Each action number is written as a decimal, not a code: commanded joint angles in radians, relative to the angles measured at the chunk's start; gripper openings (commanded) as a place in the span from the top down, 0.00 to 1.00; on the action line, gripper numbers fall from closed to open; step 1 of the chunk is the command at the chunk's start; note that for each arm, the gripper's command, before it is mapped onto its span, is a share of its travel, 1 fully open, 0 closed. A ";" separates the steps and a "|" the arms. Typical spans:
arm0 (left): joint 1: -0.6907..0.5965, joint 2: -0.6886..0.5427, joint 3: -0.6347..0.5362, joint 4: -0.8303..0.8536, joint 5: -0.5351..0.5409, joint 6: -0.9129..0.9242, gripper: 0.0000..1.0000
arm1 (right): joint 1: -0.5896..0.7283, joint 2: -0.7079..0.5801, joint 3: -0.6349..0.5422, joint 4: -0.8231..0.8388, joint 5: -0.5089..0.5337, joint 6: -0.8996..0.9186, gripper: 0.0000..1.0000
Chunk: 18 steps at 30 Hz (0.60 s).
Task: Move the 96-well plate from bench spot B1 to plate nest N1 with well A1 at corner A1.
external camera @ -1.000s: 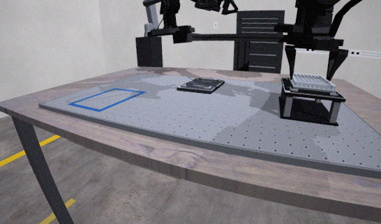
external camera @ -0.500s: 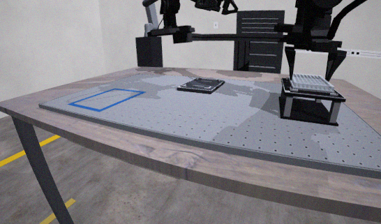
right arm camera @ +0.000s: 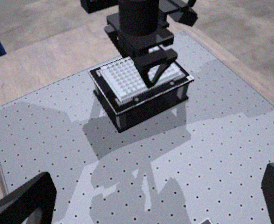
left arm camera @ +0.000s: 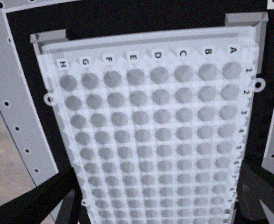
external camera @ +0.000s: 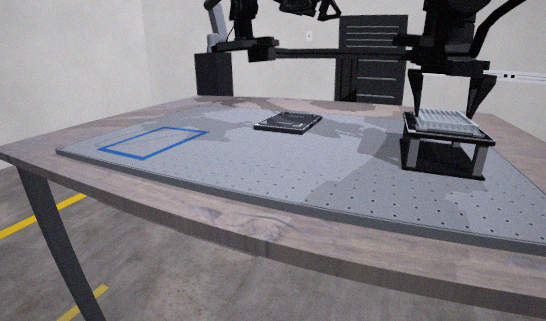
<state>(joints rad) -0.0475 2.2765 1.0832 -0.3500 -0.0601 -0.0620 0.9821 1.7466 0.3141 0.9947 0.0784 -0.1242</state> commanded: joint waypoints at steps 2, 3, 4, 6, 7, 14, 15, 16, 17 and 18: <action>0.007 0.041 -0.013 0.038 0.000 0.006 0.21 | 0.005 -0.022 -0.001 0.027 0.002 -0.001 0.00; 0.007 0.041 -0.013 0.038 0.000 0.006 0.21 | 0.005 -0.022 -0.001 0.027 0.002 -0.001 0.00; 0.007 0.041 -0.013 0.038 0.000 0.006 0.21 | 0.005 -0.022 -0.001 0.027 0.002 -0.001 0.00; 0.005 0.027 0.004 0.028 0.000 0.004 0.21 | 0.005 -0.022 -0.001 0.027 0.002 -0.001 0.00; 0.001 0.017 0.019 0.013 0.000 0.000 0.21 | 0.005 -0.022 -0.001 0.027 0.002 -0.001 0.00; -0.001 -0.002 0.026 -0.026 0.000 -0.003 0.10 | 0.005 -0.022 -0.001 0.027 0.002 -0.001 0.00; -0.001 -0.002 0.026 -0.026 0.000 -0.003 0.00 | 0.005 -0.022 -0.001 0.027 0.002 -0.001 0.00; -0.001 -0.002 0.026 -0.026 0.000 -0.003 0.00 | 0.005 -0.022 -0.001 0.027 0.002 -0.001 0.00; -0.002 -0.006 0.013 -0.028 0.000 -0.001 0.00 | 0.005 -0.022 -0.001 0.027 0.002 -0.001 0.00; -0.003 -0.021 0.002 -0.031 0.000 0.001 0.00 | 0.005 -0.022 -0.001 0.027 0.002 -0.001 0.00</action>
<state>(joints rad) -0.0475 2.2795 1.0893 -0.3668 -0.0601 -0.0620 0.9821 1.7466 0.3141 0.9947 0.0784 -0.1242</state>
